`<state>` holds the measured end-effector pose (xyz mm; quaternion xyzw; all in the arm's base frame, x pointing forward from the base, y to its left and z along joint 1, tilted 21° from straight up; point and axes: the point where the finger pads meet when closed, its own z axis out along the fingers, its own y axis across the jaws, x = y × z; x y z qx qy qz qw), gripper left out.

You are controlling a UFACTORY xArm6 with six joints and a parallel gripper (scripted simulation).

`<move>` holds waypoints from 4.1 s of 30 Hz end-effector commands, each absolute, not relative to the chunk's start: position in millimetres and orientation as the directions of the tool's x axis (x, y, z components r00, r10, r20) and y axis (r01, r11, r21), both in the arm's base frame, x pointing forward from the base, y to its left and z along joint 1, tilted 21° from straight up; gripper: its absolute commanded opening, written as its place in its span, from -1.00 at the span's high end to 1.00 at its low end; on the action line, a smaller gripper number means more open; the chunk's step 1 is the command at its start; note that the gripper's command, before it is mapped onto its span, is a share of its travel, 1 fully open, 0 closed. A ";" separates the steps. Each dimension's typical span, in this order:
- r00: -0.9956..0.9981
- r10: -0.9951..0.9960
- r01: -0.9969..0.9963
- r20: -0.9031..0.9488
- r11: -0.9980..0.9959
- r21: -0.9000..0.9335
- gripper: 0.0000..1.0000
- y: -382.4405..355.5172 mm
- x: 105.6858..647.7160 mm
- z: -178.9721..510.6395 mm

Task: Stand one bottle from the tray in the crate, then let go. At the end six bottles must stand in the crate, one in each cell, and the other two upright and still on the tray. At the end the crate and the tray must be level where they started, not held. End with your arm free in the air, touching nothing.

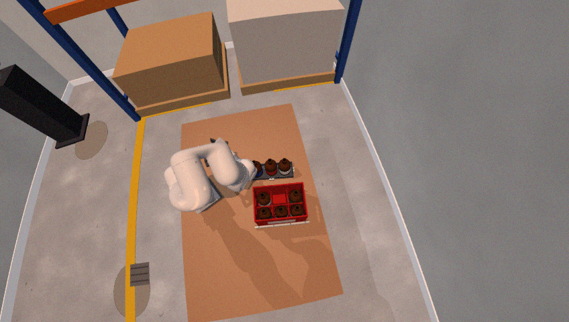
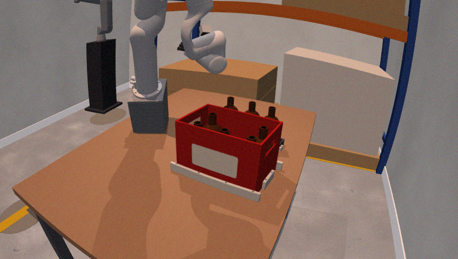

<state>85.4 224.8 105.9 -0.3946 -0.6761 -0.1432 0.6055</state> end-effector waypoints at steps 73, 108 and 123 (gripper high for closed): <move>-0.562 0.746 0.813 -0.357 0.578 -0.073 1.00 -137.8 375.2 166.4; -0.548 0.765 0.825 -0.340 0.562 -0.065 1.00 2.0 402.9 120.1; -0.539 0.762 0.828 -0.359 0.557 -0.063 -0.30 137.7 394.0 71.1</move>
